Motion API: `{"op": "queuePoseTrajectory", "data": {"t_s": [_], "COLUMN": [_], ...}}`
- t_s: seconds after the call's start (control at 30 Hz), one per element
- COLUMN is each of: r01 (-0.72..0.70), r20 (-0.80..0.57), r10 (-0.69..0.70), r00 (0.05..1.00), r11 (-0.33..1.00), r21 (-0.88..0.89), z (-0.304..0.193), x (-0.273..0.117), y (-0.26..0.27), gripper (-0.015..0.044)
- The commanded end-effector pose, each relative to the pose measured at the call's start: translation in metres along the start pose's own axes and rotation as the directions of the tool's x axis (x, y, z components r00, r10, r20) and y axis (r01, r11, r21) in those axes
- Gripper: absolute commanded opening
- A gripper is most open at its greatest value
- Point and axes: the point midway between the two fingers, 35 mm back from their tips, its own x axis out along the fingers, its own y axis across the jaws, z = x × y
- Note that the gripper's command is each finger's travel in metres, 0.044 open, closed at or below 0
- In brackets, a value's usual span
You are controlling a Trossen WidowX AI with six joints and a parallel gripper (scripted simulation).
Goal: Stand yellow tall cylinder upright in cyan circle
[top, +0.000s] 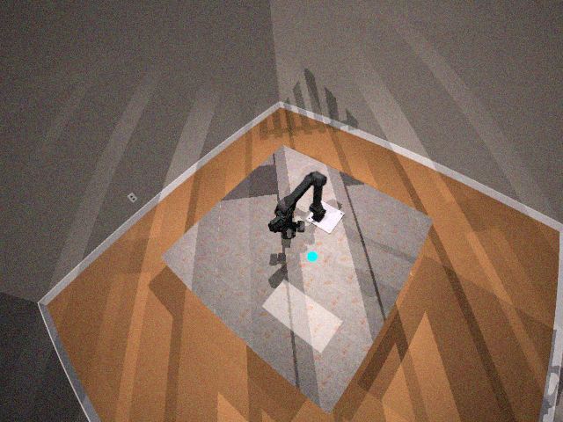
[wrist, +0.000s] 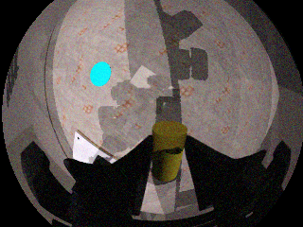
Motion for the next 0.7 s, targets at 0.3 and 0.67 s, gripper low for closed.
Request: {"op": "queuePoseTrajectory", "data": {"t_s": [0.3,0.67], "r01": [0.008,0.001], "r20": [0.005,0.009], "r10": [-0.008,0.001], "r00": [1.000,1.000], "r11": [0.991,0.970], "r21": [-0.131,-0.245], "z": [0.027,0.046], "x": [-0.004,-0.008], "y": [0.027,0.054], "gripper": [0.0105,0.0105]}}
